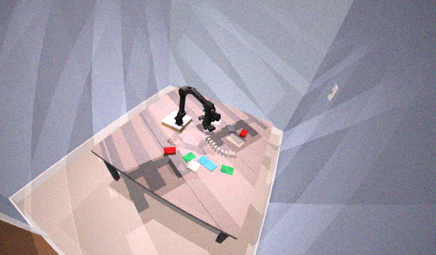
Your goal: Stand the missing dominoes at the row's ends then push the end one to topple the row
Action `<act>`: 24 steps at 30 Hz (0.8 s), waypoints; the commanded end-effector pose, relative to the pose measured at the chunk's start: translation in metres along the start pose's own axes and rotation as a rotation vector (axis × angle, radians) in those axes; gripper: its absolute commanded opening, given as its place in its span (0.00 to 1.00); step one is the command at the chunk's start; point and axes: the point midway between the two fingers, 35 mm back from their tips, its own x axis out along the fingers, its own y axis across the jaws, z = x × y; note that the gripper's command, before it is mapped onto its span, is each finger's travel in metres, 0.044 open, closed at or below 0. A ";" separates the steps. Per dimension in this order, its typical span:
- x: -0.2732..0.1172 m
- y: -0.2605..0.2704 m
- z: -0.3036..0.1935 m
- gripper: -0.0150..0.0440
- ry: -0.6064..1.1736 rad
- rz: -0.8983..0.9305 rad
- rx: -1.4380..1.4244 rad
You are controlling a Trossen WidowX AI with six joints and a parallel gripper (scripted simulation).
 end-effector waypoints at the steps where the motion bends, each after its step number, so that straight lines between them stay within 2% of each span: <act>1: 0.000 0.000 0.000 0.25 0.000 -0.004 -0.006; 20: 0.000 0.000 0.000 0.25 0.000 -0.004 -0.006; 22: 0.010 -0.001 0.001 0.25 0.000 -0.004 -0.006; 24: 0.041 -0.001 0.001 0.25 0.000 -0.004 -0.006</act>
